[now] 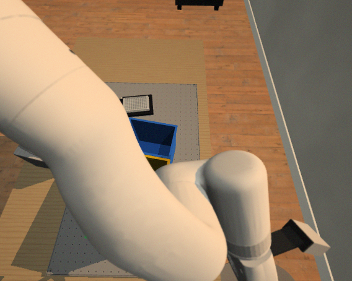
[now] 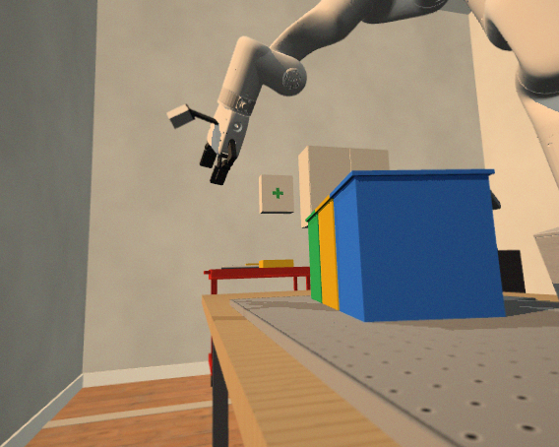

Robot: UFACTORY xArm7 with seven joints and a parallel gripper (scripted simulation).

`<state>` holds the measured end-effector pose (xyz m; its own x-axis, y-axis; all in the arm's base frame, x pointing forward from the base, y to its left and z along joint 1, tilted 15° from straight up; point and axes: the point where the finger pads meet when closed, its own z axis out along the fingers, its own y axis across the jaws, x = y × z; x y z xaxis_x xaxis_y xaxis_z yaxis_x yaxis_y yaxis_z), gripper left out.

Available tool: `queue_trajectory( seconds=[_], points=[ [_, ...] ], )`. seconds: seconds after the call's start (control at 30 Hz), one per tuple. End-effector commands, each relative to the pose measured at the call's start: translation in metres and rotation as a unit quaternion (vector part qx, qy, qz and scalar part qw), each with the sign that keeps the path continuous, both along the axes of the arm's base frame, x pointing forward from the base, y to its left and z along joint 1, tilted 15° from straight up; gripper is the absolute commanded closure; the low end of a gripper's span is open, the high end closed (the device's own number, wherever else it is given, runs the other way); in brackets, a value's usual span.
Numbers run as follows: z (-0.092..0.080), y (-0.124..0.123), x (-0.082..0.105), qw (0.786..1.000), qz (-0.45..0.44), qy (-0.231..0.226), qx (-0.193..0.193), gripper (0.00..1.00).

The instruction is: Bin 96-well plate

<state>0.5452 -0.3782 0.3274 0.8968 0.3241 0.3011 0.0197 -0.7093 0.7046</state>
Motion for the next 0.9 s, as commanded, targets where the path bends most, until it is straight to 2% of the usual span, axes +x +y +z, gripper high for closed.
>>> queue_trajectory(
  seconds=[0.0, 0.47, 0.6, 0.7, 0.87],
  points=[
    [0.001, 0.016, 0.005, 0.999, 0.007, -0.019, 0.038, 0.00],
    [-0.004, 0.078, 0.022, 0.999, 0.008, -0.021, 0.042, 0.00],
    [-0.004, 0.078, 0.022, 0.999, 0.008, -0.021, 0.042, 0.00],
    [-0.006, 0.093, 0.024, 0.995, 0.018, -0.033, 0.089, 0.00],
    [-0.008, 0.118, 0.028, 0.995, 0.018, -0.033, 0.090, 0.00]
  ],
)
